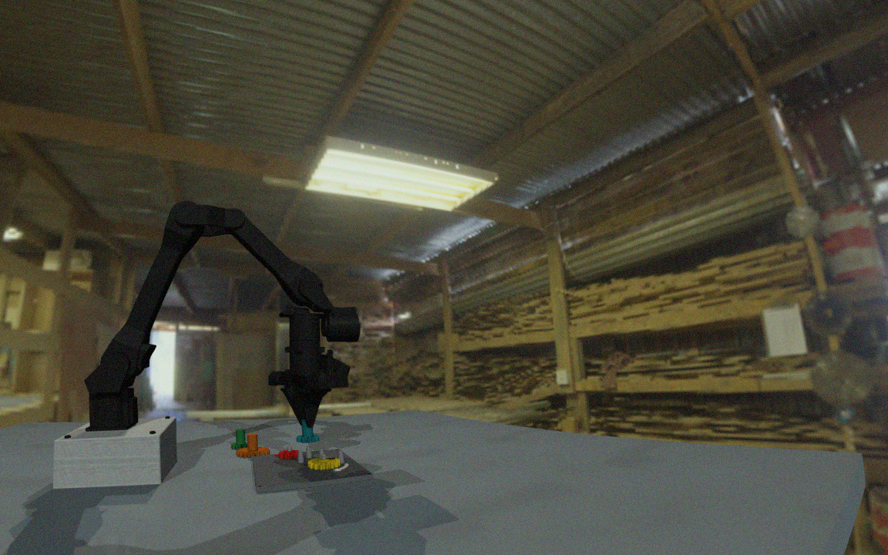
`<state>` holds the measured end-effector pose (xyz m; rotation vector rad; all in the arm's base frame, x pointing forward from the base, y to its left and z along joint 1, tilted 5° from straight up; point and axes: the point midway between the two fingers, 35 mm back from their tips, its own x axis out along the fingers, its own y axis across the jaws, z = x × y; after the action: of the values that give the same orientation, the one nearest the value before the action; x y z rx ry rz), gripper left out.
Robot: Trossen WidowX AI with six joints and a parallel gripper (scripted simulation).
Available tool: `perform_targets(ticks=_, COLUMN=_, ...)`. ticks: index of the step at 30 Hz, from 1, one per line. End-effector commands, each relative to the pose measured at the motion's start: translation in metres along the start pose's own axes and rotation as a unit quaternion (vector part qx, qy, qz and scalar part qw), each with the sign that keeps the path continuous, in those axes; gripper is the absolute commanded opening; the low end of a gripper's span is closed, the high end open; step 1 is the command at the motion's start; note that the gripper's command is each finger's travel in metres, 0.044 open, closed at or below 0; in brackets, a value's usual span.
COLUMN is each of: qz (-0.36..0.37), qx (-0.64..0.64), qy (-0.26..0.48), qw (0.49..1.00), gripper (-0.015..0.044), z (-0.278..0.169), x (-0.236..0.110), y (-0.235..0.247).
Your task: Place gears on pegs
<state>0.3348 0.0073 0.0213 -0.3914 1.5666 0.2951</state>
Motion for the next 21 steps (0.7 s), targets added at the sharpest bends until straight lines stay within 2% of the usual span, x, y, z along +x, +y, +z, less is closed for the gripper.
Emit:
perform_targets(ticks=1, qz=-0.002, qx=0.007, qy=0.0, qw=1.0, gripper=0.0, z=0.0, x=0.004, y=-0.001)
perform_targets(ticks=21, qz=-0.002, qx=0.225, qy=0.0, qw=0.974, gripper=0.0, z=0.0, x=0.023, y=-0.001)
